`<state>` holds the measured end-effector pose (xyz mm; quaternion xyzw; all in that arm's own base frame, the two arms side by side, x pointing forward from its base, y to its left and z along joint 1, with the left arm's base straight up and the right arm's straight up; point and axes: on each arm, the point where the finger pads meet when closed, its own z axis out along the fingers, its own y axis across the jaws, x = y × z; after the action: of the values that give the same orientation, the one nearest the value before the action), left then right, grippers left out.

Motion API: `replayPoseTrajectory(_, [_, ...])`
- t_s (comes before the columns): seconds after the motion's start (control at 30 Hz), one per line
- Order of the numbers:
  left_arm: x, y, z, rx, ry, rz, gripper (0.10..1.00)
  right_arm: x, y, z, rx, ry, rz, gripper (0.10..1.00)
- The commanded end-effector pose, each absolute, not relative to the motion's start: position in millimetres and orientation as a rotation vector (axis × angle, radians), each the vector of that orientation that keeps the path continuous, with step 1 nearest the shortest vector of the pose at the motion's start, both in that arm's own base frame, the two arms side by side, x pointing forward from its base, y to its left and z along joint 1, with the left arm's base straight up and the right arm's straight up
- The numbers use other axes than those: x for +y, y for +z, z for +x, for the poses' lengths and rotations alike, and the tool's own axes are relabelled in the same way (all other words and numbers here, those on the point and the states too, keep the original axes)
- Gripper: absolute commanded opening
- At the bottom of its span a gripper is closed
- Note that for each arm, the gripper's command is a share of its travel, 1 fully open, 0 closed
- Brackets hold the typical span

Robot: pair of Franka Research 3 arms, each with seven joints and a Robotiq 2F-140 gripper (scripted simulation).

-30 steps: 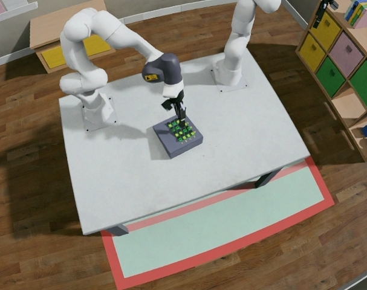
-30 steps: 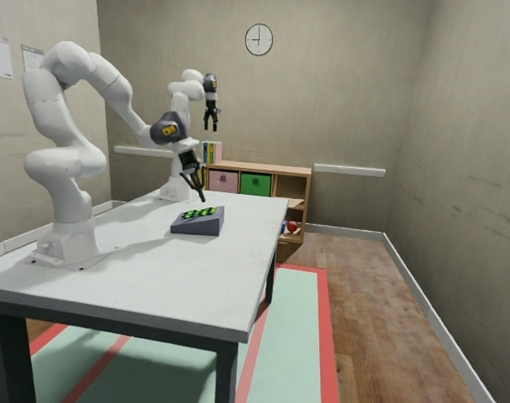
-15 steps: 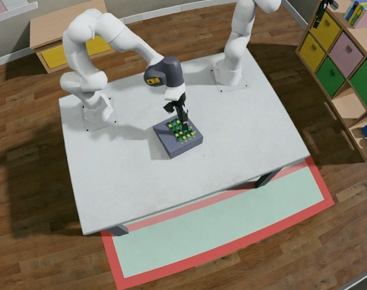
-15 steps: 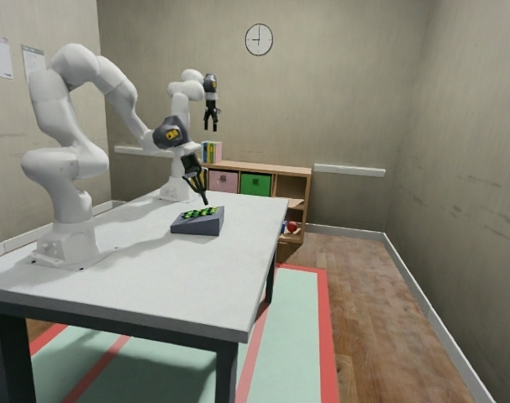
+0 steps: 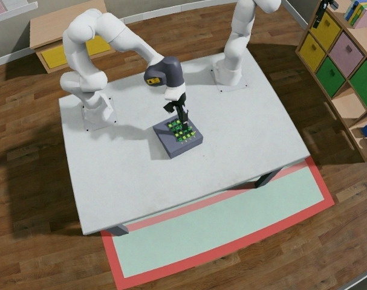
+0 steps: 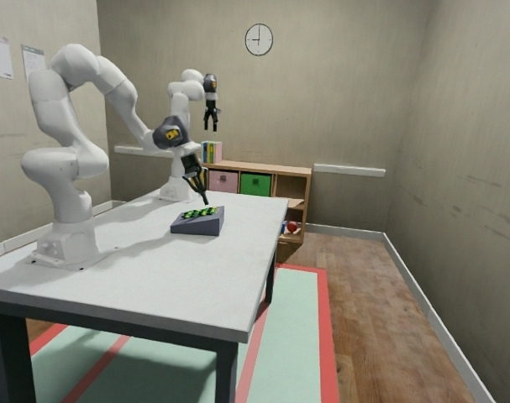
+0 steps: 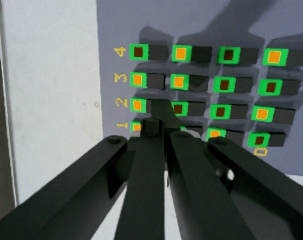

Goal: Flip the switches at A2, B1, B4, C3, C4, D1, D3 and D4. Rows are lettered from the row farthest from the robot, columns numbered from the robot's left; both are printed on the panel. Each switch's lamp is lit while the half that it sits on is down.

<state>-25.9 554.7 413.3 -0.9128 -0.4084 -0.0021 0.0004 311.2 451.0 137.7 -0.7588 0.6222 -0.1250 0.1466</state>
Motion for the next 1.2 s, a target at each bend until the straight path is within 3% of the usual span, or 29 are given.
replayPoseTrajectory(0.0, [553.8, 413.0, -27.4, -1.274, 0.0, -2.872, 1.0, 452.6, 139.0, 311.9, 1.799, -0.356, -2.17, 0.099])
replayPoseTrajectory(1.17, [553.8, 413.0, -27.4, -1.274, 0.0, -2.872, 1.0, 454.9, 131.6, 316.2, 1.799, -0.357, -2.17, 0.099])
